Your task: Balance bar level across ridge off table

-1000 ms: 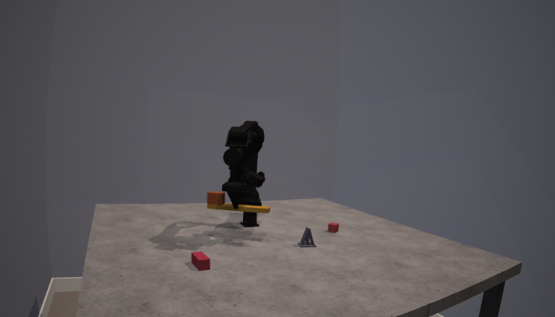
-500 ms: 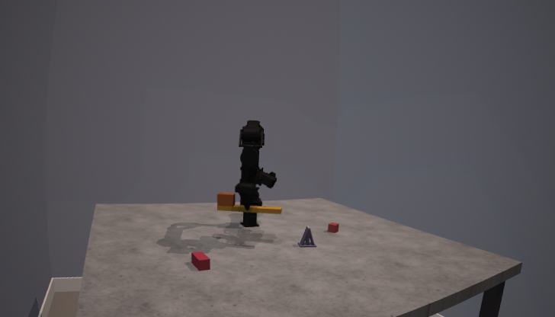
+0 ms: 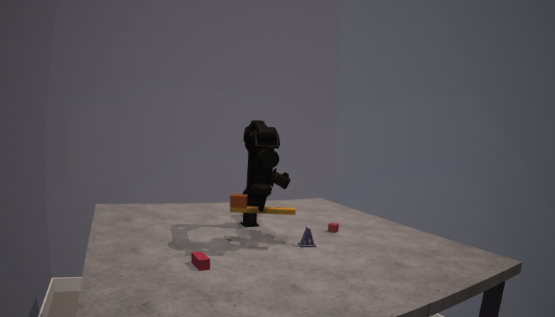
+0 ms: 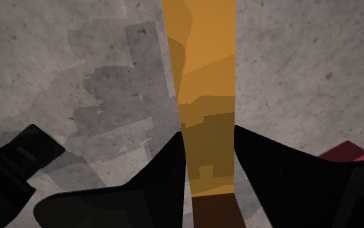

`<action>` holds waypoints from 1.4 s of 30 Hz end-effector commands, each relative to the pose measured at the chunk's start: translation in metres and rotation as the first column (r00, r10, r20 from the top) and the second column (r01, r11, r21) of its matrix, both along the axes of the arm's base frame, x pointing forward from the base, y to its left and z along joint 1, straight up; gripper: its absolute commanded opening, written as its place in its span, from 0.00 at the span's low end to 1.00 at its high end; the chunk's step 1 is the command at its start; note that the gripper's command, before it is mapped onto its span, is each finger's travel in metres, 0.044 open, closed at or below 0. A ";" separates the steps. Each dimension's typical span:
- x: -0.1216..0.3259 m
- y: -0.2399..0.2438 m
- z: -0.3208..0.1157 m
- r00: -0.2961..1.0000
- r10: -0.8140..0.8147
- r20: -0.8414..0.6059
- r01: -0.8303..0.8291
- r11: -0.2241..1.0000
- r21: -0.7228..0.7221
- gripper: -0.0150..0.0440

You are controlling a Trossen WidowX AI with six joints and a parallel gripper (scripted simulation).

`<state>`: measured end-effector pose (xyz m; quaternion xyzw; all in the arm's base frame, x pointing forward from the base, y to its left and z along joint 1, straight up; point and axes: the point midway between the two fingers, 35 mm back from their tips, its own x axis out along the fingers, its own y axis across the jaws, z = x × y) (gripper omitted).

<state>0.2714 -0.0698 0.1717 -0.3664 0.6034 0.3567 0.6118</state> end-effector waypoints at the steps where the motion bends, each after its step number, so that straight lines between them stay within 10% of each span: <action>1: 0.011 0.012 0.003 1.000 0.011 0.009 -0.011 1.000 0.000 0.25; 42: 0.053 0.153 0.002 0.988 0.151 0.014 -0.151 0.989 0.009 0.25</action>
